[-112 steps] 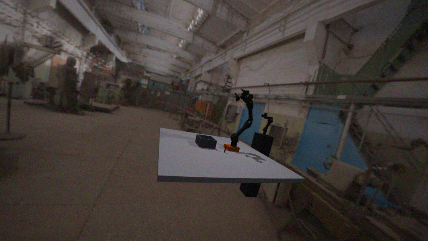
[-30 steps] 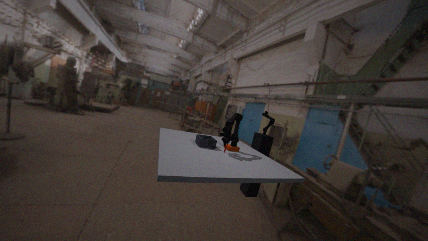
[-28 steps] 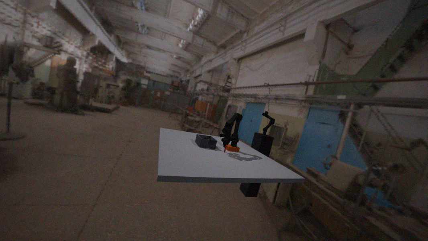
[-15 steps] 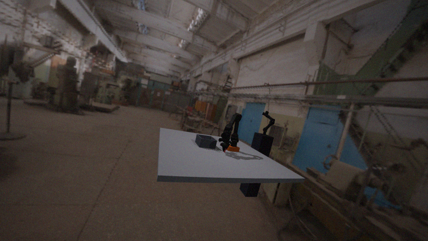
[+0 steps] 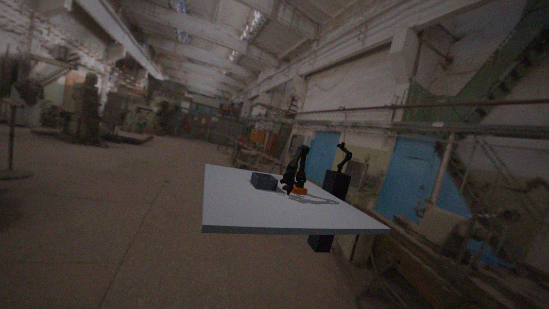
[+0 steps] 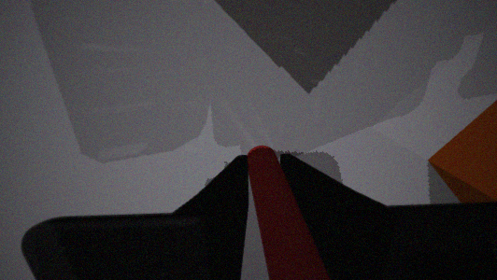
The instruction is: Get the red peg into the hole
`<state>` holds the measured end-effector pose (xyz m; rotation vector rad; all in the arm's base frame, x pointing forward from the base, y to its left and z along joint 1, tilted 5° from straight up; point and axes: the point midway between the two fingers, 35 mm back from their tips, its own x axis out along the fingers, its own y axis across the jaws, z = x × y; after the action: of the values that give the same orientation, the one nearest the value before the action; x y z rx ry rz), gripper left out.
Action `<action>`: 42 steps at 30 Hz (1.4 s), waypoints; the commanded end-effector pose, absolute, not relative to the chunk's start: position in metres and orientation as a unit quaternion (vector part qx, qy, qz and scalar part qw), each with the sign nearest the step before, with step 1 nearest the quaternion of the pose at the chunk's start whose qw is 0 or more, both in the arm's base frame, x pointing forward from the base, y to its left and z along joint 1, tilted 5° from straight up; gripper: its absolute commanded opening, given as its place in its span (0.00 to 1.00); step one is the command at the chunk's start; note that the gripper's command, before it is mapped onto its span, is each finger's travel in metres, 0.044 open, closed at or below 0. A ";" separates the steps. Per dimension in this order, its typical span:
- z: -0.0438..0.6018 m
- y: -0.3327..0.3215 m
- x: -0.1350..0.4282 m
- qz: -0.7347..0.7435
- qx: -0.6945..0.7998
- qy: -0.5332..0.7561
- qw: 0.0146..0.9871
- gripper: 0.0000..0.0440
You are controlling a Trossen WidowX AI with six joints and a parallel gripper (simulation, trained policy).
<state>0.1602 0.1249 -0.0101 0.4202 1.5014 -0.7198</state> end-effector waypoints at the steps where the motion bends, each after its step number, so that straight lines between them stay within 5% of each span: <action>1: -0.001 0.124 0.167 -0.314 0.174 0.655 0.665 0.00; 25: 0.112 0.106 0.225 -0.313 0.212 0.572 0.728 0.00; 42: 0.134 0.051 0.280 -0.373 0.271 0.506 0.729 0.00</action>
<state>0.2677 0.0641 0.1318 0.5830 1.1413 -0.8000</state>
